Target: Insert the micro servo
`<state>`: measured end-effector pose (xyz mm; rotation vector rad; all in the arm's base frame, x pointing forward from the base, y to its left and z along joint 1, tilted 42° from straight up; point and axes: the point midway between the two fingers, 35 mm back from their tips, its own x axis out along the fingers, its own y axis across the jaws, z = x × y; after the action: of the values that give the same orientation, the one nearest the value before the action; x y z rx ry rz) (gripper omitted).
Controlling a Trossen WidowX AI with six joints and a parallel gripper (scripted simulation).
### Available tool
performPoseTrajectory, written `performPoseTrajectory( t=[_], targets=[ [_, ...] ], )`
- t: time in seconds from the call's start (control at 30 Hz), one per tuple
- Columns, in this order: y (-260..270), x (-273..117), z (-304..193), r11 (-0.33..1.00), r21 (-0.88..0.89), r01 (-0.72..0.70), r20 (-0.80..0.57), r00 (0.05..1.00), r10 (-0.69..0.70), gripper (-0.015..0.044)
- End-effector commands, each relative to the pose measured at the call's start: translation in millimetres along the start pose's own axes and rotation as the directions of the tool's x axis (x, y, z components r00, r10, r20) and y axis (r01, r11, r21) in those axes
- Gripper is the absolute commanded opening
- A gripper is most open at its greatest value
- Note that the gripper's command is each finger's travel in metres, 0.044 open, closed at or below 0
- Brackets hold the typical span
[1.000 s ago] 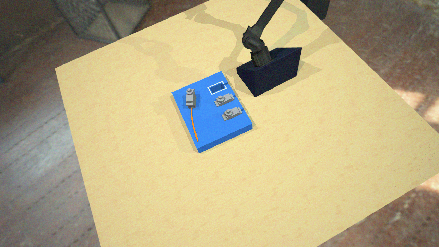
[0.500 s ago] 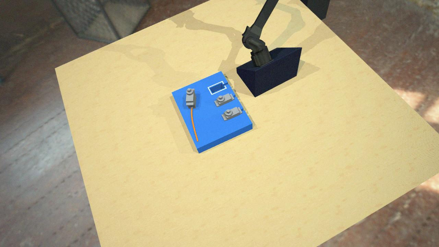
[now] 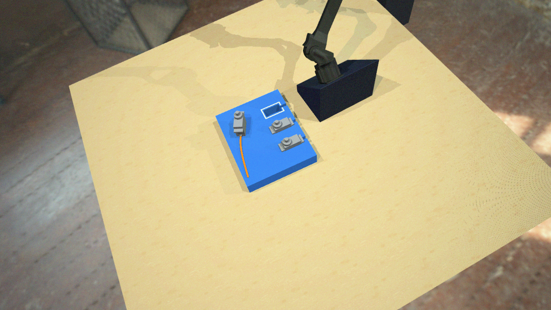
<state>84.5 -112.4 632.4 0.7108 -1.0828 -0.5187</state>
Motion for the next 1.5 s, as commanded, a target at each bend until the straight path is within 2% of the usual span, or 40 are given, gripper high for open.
performPoseTrajectory(
  t=[0.0,0.33,0.73,1.1,1.47],
  targets=[
    [-10.0,7.0,-22.9,1.0,-0.001,0.027,-0.05,0.998,-0.027,0.044],
    [-45.2,20.3,-109.6,0.989,0.023,0.147,-0.249,0.959,-0.137,0.044],
    [-120.0,-0.7,-244.7,0.901,-0.026,0.433,-0.496,0.777,-0.388,0.044],
    [-195.0,-65.9,-348.7,0.716,-0.177,0.675,-0.593,0.508,-0.625,0.044],
    [-270.8,-163.8,-411.5,0.439,-0.38,0.814,-0.504,0.216,-0.836,0.044]
  ],
)
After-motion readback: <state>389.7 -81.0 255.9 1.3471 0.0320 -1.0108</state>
